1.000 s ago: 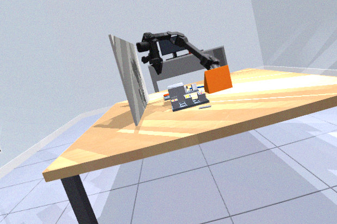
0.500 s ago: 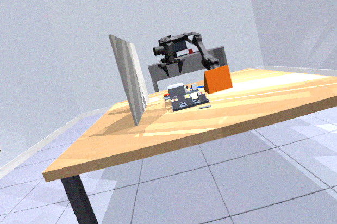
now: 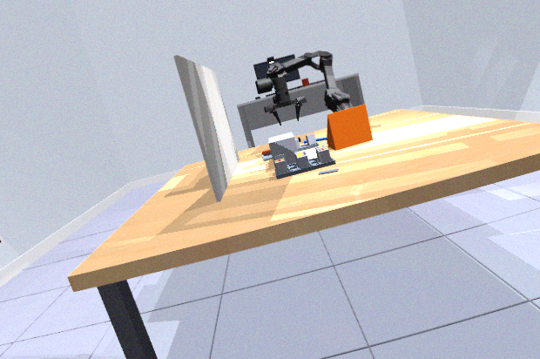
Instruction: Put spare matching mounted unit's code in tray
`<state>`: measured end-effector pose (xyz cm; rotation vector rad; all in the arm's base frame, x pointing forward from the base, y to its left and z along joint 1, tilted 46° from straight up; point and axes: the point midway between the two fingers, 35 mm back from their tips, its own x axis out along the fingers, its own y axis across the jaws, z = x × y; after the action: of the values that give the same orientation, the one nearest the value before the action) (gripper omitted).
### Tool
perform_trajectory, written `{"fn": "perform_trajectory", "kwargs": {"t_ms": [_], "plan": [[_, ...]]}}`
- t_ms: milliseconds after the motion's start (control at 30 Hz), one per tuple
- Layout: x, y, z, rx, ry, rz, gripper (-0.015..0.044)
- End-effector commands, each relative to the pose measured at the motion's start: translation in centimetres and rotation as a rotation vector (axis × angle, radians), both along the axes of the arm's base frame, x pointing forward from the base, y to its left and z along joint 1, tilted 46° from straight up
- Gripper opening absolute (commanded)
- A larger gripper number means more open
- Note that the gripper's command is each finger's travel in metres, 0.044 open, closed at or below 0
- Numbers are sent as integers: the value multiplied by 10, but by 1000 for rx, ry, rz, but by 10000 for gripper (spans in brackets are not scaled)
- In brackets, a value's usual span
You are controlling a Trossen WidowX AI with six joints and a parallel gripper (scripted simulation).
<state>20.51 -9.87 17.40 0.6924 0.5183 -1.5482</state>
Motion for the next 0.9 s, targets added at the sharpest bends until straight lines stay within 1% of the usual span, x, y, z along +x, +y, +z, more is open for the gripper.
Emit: {"fn": "perform_trajectory", "kwargs": {"t_ms": [0, 867], "plan": [[-3, -17, -16, -5, 9, -4, 300], [-2, -40, -38, 0, 8, -6, 300]]}}
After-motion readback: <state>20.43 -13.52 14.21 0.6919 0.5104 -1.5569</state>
